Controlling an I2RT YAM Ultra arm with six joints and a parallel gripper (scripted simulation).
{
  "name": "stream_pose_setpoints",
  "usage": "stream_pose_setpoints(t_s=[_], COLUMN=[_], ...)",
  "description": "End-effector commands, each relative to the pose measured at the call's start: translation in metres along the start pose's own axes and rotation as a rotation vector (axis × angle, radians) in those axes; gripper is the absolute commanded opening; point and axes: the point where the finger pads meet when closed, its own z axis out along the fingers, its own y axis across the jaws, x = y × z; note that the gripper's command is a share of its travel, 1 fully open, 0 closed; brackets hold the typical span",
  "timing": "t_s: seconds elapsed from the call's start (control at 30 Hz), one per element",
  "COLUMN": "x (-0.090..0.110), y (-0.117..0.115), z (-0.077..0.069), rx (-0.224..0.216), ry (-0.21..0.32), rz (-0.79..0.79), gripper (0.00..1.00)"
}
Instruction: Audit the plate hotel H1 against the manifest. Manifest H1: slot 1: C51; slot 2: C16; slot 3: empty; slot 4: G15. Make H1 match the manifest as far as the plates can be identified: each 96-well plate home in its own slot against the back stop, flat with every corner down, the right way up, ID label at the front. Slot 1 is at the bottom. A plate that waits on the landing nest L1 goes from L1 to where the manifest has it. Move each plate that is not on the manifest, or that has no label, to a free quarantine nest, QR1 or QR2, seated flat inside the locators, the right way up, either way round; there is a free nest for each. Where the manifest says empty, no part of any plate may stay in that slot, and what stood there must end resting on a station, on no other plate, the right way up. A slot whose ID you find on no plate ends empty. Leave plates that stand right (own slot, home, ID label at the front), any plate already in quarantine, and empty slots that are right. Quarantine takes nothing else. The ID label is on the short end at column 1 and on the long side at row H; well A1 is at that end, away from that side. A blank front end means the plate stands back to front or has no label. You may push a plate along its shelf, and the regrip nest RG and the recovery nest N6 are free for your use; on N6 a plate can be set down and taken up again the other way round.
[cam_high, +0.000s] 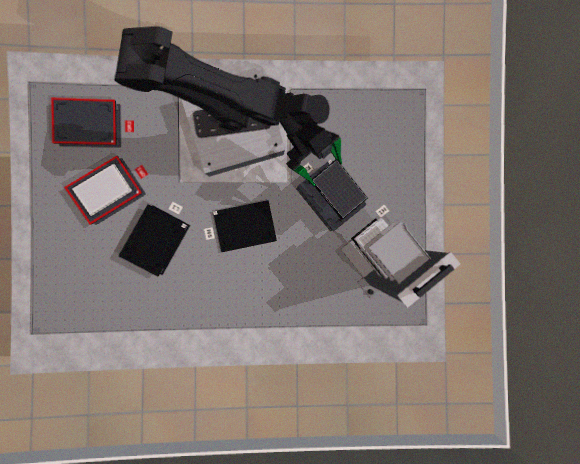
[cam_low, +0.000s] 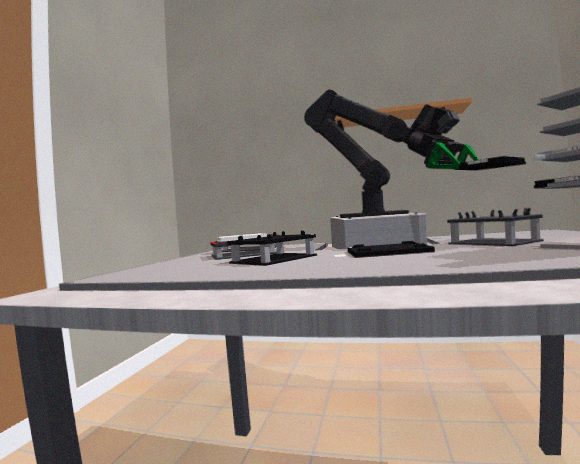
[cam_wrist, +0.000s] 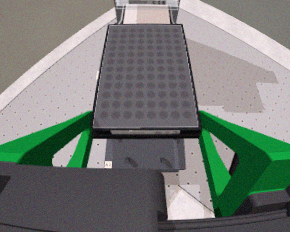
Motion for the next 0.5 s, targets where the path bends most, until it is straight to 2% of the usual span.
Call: stream_pose_setpoints(t_s=[0.0, 0.47], x=[-0.015, -0.026], y=[0.0, 0.0], z=[-0.005, -0.011], rx=[0.001, 0.001], ry=[-0.03, -0.03], rz=[0.021, 0.021], gripper=[0.86, 0.86])
